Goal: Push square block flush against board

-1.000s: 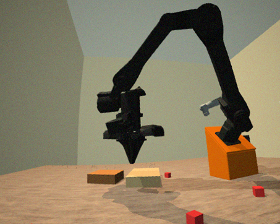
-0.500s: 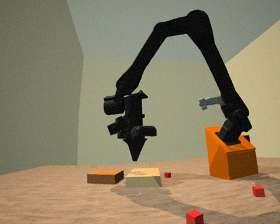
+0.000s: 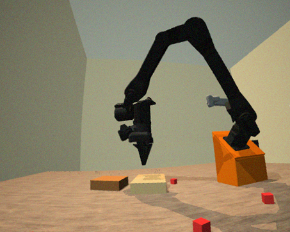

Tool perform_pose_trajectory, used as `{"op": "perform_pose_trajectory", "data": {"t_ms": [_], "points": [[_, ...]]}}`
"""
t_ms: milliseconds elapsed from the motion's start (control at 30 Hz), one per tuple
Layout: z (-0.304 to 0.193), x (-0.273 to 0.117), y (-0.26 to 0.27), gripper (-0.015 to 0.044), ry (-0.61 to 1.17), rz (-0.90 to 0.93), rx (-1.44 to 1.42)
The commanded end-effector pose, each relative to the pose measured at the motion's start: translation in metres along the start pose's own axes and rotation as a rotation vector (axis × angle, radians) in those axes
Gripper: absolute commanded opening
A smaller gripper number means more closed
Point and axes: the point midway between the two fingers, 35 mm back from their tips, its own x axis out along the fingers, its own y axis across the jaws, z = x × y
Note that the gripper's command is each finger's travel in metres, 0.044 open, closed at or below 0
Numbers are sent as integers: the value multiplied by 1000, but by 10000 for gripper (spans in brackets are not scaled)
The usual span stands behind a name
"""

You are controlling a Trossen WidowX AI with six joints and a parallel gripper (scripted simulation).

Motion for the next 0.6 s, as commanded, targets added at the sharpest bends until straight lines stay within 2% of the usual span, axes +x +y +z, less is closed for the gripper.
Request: {"op": "perform_pose_trajectory", "data": {"t_ms": [0, 567], "points": [[-3, -1, -13, 0, -4, -4, 155], [-20, 2, -54, 0, 3, -1, 740]]}}
